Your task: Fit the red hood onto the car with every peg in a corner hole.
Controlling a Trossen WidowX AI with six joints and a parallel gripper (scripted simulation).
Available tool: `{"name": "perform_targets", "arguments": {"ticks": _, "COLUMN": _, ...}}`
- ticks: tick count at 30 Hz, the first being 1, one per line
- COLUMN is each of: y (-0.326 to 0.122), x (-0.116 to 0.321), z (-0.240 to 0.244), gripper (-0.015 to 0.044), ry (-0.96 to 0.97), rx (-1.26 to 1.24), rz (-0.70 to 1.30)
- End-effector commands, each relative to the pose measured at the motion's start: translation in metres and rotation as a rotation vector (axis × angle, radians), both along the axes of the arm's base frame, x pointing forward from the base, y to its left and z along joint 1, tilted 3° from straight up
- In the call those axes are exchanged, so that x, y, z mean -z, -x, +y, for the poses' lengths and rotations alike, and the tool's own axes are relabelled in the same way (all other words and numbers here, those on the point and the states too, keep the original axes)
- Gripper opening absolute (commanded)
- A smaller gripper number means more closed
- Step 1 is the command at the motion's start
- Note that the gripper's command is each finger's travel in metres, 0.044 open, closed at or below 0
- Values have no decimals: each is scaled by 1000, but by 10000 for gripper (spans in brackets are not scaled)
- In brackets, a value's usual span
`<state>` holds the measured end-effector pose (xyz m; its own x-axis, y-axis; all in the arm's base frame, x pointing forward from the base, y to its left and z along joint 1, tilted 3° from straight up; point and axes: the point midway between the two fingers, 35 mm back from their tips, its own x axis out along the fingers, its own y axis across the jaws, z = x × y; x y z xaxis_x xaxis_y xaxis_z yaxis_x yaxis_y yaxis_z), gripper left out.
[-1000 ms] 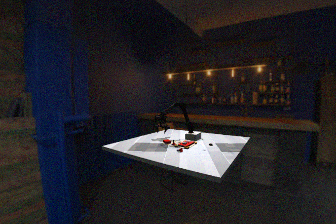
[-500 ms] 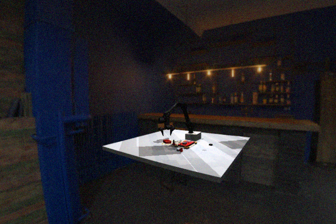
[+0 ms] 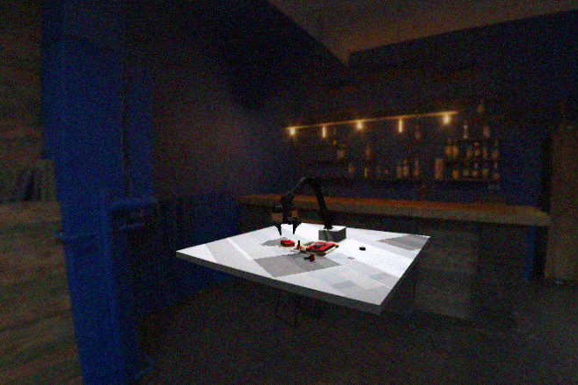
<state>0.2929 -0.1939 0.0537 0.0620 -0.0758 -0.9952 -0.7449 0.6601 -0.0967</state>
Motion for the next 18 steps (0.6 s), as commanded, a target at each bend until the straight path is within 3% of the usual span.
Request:
{"name": "perform_targets", "arguments": {"ticks": 1, "y": 0, "x": 5, "z": 1, "gripper": 440, "ry": -5, "rx": 4, "rz": 1}}
{"name": "perform_targets", "arguments": {"ticks": 18, "y": -1, "x": 19, "z": -1, "gripper": 440, "ry": -5, "rx": 4, "rz": 1}}
